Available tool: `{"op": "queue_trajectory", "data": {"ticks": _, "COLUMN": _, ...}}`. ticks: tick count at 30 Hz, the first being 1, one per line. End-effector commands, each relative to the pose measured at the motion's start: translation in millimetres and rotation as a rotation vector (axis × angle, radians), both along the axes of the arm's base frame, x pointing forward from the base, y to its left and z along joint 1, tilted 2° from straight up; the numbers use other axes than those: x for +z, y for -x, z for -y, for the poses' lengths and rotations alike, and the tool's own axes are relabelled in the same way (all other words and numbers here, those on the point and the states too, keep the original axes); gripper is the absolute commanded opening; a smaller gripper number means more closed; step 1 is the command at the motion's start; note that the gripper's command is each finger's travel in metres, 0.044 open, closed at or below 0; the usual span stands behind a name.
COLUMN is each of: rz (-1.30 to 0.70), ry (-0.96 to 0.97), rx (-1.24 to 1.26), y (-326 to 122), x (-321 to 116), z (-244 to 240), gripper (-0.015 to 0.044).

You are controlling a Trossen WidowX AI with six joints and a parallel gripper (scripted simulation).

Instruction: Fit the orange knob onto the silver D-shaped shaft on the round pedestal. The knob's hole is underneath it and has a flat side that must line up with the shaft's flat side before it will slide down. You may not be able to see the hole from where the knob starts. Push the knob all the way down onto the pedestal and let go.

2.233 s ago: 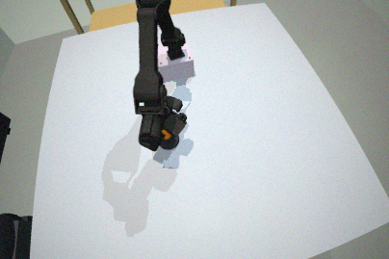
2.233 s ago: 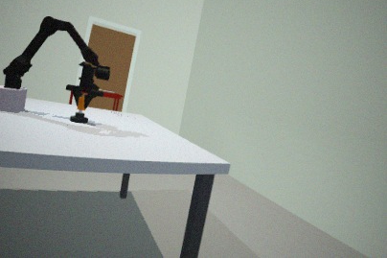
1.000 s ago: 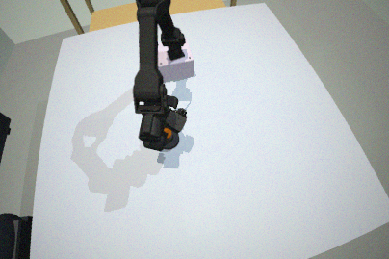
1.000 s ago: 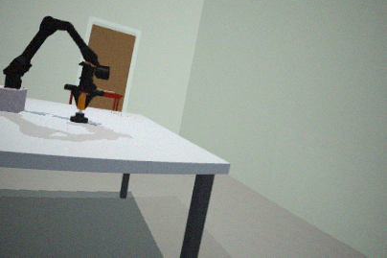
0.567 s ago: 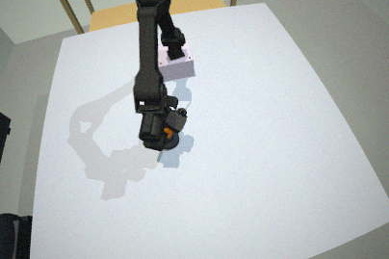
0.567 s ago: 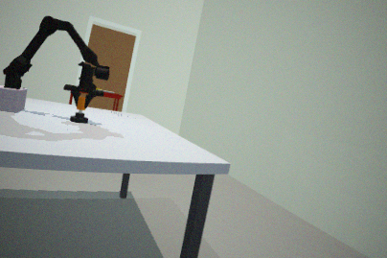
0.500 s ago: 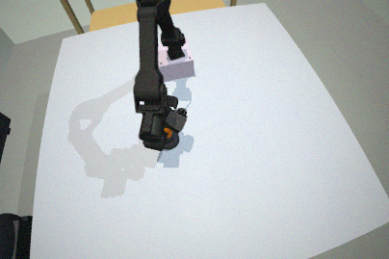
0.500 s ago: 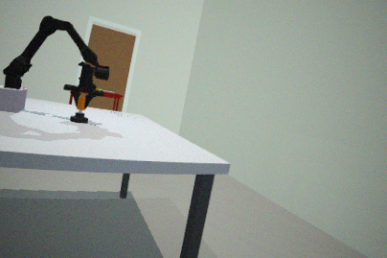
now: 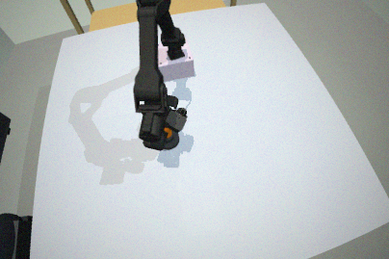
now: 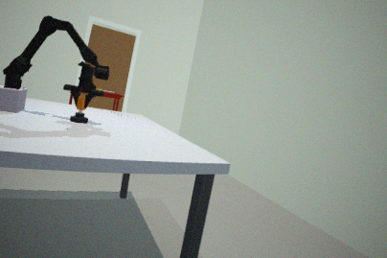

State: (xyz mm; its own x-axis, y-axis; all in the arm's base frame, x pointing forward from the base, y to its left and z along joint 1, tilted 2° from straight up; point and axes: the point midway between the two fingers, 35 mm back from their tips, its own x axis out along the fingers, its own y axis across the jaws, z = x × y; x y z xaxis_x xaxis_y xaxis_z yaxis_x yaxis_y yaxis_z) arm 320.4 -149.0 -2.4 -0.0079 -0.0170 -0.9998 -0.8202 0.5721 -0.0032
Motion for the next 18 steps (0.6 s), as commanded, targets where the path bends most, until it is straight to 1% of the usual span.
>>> {"op": "queue_trajectory", "data": {"ticks": 1, "rz": -0.002, "ry": 0.003, "rx": 0.005, "y": -1.1, "x": 3.4, "z": 0.9, "gripper": 0.0000}}
{"op": "queue_trajectory", "data": {"ticks": 4, "rz": -0.002, "ry": 0.003, "rx": 0.031, "y": -1.4, "x": 4.7, "z": 1.0, "gripper": 0.0000}}
{"op": "queue_trajectory", "data": {"ticks": 9, "rz": -0.005, "ry": 0.002, "rx": 0.204, "y": -3.3, "x": 5.2, "z": 2.0, "gripper": 0.0000}}
{"op": "queue_trajectory", "data": {"ticks": 18, "rz": -0.005, "ry": 0.001, "rx": 0.215, "y": -3.3, "x": 0.0, "z": 2.2, "gripper": 0.0000}}
